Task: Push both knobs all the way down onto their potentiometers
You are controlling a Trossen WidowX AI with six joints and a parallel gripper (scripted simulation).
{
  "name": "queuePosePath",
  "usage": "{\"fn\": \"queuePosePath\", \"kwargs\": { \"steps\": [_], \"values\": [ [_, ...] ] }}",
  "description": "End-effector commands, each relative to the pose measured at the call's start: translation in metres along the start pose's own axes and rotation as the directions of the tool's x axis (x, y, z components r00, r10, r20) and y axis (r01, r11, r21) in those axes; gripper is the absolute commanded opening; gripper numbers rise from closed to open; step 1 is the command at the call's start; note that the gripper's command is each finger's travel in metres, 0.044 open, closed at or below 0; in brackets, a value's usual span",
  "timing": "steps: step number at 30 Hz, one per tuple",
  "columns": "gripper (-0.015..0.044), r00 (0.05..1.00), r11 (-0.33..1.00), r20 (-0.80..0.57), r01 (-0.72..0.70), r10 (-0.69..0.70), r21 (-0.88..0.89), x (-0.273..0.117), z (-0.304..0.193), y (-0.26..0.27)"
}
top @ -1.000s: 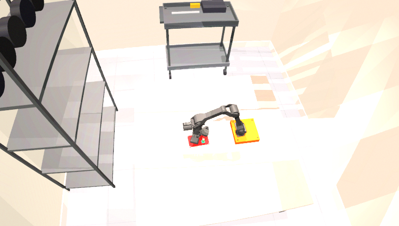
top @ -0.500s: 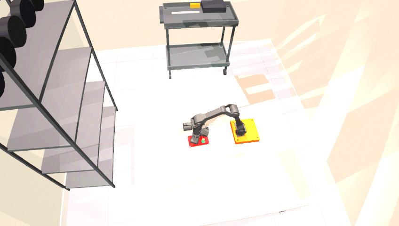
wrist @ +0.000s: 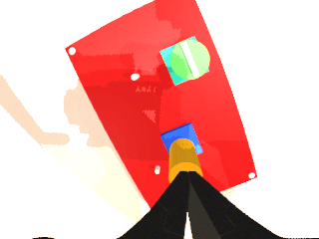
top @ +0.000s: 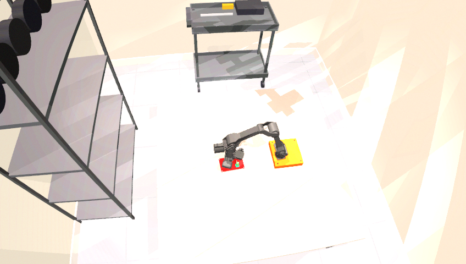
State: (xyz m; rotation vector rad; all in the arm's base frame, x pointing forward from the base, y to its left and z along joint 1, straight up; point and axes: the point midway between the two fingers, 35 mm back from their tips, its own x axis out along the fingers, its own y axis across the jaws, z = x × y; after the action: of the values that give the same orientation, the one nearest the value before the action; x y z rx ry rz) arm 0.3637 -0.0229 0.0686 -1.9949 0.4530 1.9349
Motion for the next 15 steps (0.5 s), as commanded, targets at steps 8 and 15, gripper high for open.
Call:
{"fn": "queuePosePath", "kwargs": {
  "steps": [8,15],
  "values": [
    [0.0000,1.000,1.000,0.004,-0.004,0.004,-0.003,0.0080,-0.0004,0.0003],
    [0.0000,1.000,1.000,0.004,-0.004,0.004,-0.003,0.0085,-0.0004,0.0003]
  ]
}}
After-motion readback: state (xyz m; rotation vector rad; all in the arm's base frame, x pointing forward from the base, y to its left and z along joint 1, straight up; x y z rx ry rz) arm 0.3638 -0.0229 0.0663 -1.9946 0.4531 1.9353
